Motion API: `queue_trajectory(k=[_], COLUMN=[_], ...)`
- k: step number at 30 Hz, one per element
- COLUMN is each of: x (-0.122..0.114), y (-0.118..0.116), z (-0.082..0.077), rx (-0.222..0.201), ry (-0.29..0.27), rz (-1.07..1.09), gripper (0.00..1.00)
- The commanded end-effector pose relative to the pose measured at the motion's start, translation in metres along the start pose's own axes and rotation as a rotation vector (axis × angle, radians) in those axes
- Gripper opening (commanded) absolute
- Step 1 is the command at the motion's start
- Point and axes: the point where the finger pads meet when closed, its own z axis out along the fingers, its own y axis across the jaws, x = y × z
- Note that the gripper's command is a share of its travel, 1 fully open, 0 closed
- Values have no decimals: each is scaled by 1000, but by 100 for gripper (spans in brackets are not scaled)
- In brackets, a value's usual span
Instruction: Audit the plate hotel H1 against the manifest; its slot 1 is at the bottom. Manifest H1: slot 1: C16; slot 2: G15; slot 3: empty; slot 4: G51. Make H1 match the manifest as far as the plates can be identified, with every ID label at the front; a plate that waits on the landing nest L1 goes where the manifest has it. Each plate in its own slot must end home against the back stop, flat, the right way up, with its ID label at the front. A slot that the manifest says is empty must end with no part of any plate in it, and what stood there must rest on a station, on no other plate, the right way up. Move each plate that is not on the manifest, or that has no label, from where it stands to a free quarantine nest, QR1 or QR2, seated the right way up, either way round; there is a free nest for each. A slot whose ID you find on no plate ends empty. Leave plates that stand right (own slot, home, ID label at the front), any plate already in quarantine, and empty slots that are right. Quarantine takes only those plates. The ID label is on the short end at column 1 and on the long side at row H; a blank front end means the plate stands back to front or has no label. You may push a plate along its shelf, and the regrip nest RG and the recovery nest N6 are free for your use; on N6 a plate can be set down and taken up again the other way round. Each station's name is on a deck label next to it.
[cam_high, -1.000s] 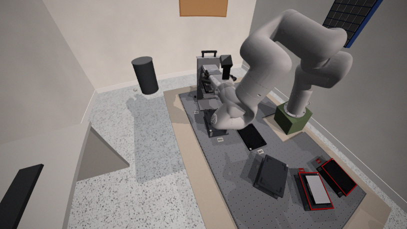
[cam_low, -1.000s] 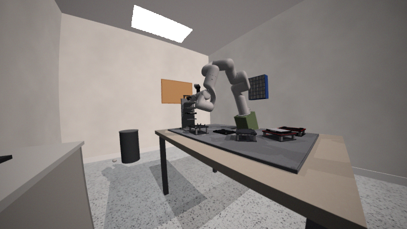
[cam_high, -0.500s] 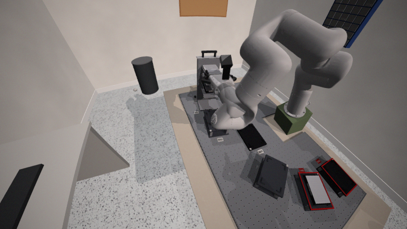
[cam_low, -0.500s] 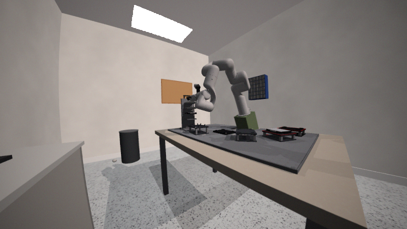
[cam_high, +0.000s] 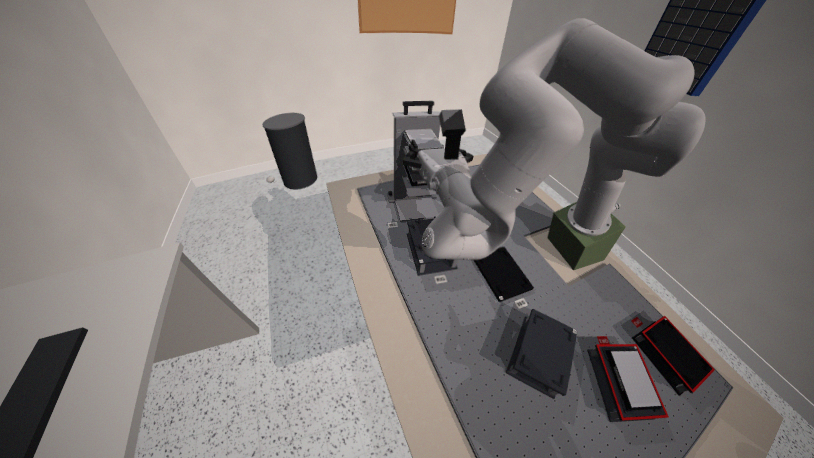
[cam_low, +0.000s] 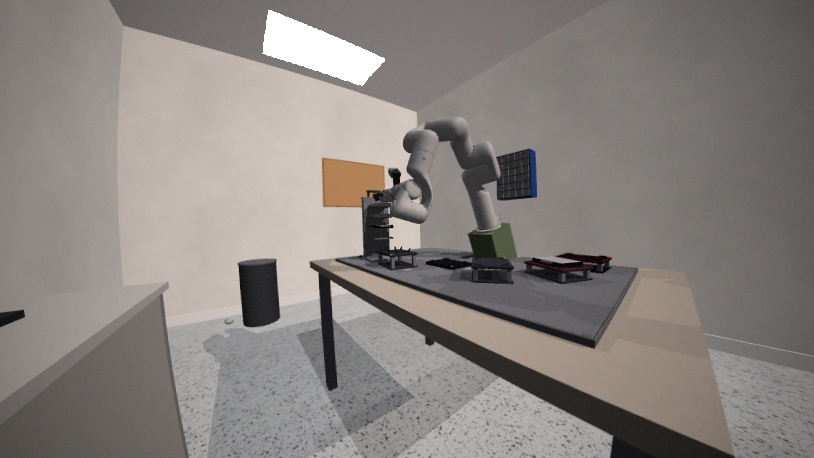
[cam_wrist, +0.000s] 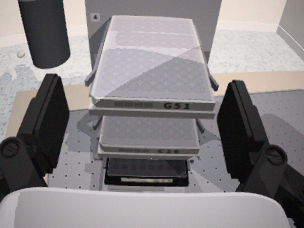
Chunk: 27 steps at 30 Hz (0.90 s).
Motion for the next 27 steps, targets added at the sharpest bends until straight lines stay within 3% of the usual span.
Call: queue_trajectory(k=[1, 11, 17, 27], x=[1, 1, 1, -20], y=[0, 0, 0, 0], z=[-8, -29, -30, -30], rx=[0, 0, 0, 0], ry=[0, 0, 0, 0], rz=[3, 3, 3, 3], gripper=[100, 100, 100, 100])
